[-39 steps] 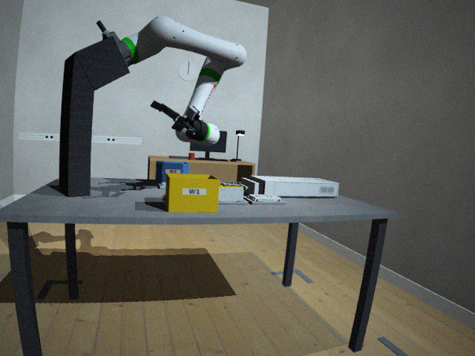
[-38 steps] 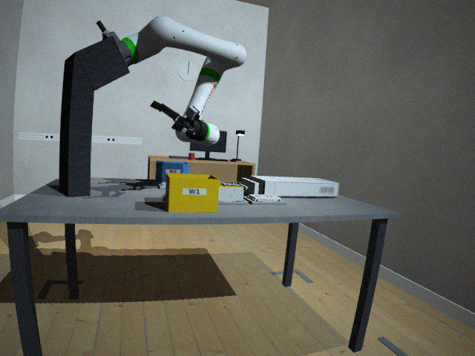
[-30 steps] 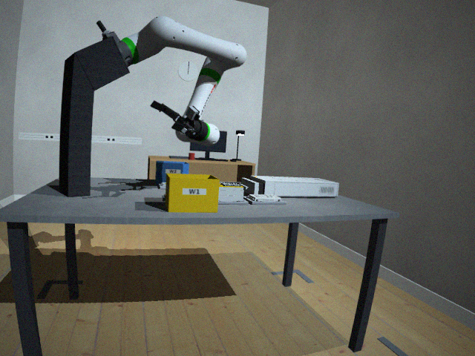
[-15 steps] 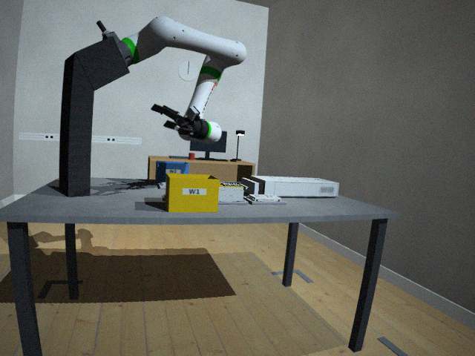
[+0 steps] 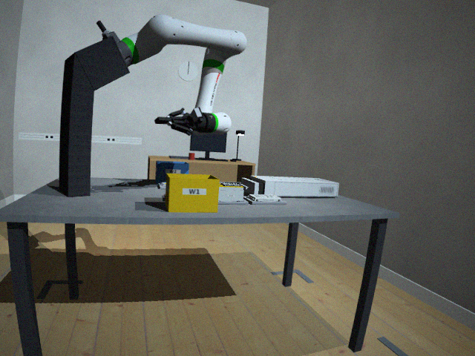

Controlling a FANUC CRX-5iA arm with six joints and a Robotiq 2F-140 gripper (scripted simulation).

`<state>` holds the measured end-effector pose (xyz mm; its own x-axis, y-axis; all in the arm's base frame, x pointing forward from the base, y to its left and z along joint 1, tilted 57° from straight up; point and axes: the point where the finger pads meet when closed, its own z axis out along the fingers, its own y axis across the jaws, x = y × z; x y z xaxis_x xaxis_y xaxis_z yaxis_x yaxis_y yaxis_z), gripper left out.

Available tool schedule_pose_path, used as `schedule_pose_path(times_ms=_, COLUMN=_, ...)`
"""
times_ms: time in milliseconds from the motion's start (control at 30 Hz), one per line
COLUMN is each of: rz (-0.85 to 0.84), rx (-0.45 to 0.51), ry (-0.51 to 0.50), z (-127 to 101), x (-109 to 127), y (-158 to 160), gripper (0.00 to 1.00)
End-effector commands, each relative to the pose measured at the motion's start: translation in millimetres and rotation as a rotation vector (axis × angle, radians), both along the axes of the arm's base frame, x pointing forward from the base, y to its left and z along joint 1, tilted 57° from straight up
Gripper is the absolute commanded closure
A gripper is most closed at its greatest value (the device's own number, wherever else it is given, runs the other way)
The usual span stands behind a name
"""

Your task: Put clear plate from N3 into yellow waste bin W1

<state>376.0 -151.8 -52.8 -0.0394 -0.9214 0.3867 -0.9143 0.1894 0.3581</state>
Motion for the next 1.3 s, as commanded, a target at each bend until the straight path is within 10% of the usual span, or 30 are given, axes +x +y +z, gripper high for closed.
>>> schedule_pose_path(times_ms=0, rz=0.087, rx=0.125, ry=-0.002, z=3.7, x=6.3, y=11.7, gripper=0.90)
schedule_pose_path(times_ms=1267, rz=0.903, rx=0.656, ry=-0.310, z=72.5, x=85.7, y=91.9, gripper=0.90)
